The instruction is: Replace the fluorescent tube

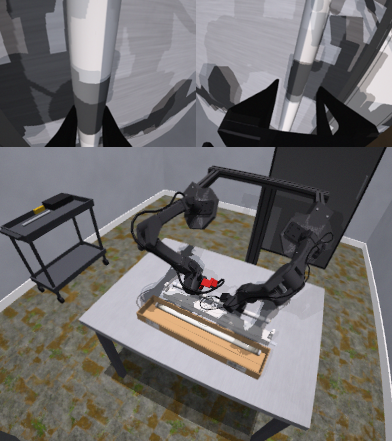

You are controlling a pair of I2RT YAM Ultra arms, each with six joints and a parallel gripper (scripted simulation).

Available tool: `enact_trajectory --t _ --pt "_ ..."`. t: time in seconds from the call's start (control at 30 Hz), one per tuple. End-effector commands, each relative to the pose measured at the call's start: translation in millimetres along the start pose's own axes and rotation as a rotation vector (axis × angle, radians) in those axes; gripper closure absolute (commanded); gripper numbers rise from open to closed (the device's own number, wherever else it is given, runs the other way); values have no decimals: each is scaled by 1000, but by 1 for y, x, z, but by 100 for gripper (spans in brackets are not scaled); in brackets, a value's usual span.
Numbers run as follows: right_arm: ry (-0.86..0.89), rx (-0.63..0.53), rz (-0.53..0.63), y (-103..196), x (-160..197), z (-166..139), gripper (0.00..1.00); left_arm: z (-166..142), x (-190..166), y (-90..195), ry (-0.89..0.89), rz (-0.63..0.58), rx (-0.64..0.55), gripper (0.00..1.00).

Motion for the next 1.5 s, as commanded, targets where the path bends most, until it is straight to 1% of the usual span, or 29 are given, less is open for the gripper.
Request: enact_trajectory --t 0.0,0.33,0.37,0.43,0.5,0.53,0.6,0.63,0.73,0.77,1.37,1.47 --pt "3 -22 -23 -14 -5 5 51 8 -3 8 -28 -1 -32 89" --pt "14 -24 -22 -40 -3 7 51 8 -3 8 -28 -1 -32 89" --pt "30 -28 -7 -31 1 11 51 8 -3 8 -28 -1 -32 89" --pt "30 -28 -7 -31 1 11 51 8 -3 8 -28 -1 -32 89" --pt "32 -31 -15 -26 -8 12 51 8 -3 8 -28 -1 -32 89" --pt "36 -30 -11 -24 -5 10 51 8 -3 8 -28 -1 -32 89" --pt "20 -32 -35 -19 -15 8 51 8 -3 8 -28 -1 -32 89" --pt "24 -32 -29 -17 -11 6 51 8 -3 8 -28 -1 -32 89" --pt "37 -30 -8 -24 3 10 51 8 -3 8 -28 -1 -32 89" --pt "48 -29 8 -24 5 10 89 8 -3 8 -28 -1 -32 89" --pt "43 -30 0 -24 4 10 89 8 -2 8 -27 1 -33 89" --pt "30 -30 -5 -16 1 6 89 4 -7 13 -26 -15 -25 89"
Point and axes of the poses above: on each arm, the point where the finger pads meet when closed, its own y axis back along the fingers, its own x axis across the jaws, z = x × y, the point moved 8 cm from there along y, back along the fingers, and after that the axes turned 5 degrees about y, right-handed, at the moved point
